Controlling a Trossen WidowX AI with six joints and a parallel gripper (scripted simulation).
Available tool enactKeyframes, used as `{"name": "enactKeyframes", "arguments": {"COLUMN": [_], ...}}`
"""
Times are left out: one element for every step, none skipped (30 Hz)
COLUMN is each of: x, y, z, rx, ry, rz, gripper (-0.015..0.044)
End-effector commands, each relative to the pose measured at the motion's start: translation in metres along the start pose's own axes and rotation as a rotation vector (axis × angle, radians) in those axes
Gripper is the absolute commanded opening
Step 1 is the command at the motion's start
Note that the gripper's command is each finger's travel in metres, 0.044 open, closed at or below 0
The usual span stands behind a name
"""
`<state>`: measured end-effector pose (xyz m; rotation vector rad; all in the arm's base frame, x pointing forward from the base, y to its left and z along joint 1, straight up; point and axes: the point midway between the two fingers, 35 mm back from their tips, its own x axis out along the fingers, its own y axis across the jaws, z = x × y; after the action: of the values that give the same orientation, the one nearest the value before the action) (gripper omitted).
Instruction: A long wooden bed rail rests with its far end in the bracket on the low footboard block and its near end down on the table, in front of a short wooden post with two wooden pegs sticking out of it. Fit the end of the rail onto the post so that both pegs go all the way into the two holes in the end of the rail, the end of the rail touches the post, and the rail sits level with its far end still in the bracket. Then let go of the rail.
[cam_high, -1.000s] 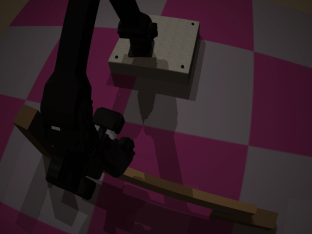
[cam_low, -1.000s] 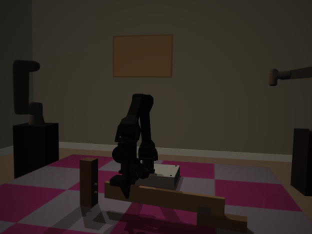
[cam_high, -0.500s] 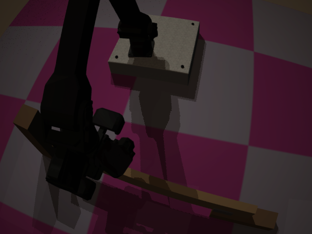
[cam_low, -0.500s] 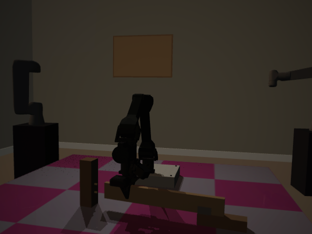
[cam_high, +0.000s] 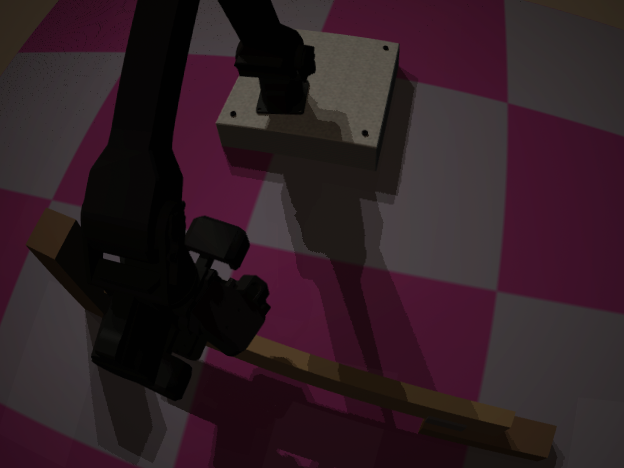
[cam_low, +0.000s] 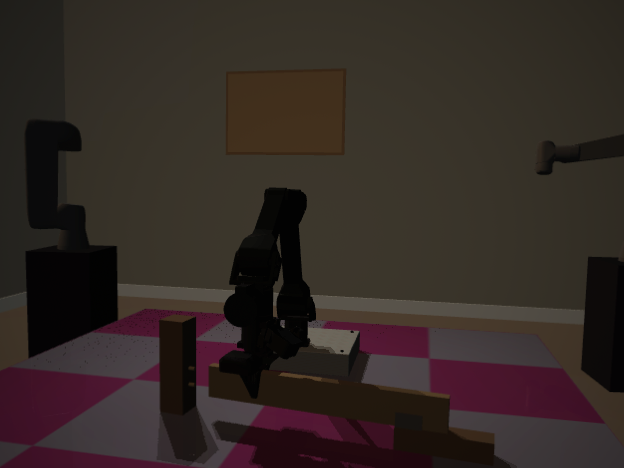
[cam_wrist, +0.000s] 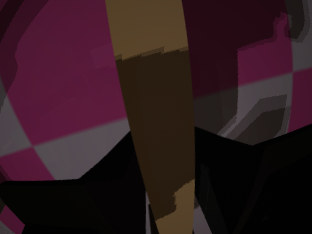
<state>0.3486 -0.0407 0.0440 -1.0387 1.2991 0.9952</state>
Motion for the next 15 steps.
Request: {"name": "enactKeyframes", "arguments": {"x": [-0.0005,-0.0006,-0.0007,-0.0008,-0.0009,-0.0011,-0.0012,-0.0014,-0.0015,-0.0017,-0.0018,-0.0019,-0.002,-0.002,-0.002], "y": [-0.0005,-0.0004,-0.0004,-0.0003,-0.0003,-0.0002,-0.0001,0.0,0.0,0.0001,0.0001,0.0002,0.0002,0.0002,0.0003], "z": [0.0008,0.0011,0.0014,0.0017,0.002,0.0022,0.0024,0.0026,0.0028,0.0028,0.0029,0.0029,0.0029,0.0029,0.0029], "rx": [-0.001,-0.001,-0.001,-0.001,-0.001,-0.001,-0.001,-0.001,-0.001,-0.001,-0.001,-0.001,-0.001,-0.001,-0.001], "ry": [-0.003,-0.003,-0.003,-0.003,-0.003,-0.003,-0.003,-0.003,-0.003,-0.003,-0.003,-0.003,-0.003,-0.003,-0.003], "rz": [-0.003,-0.003,-0.003,-0.003,-0.003,-0.003,-0.003,-0.003,-0.003,-0.003,-0.003,-0.003,-0.003,-0.003,-0.003], "gripper": [0.0,0.0,0.0,0.0,0.0,0.0,0.0,0.0,0.0,0.0,0.0,0.0,0.0,0.0,0.0]}}
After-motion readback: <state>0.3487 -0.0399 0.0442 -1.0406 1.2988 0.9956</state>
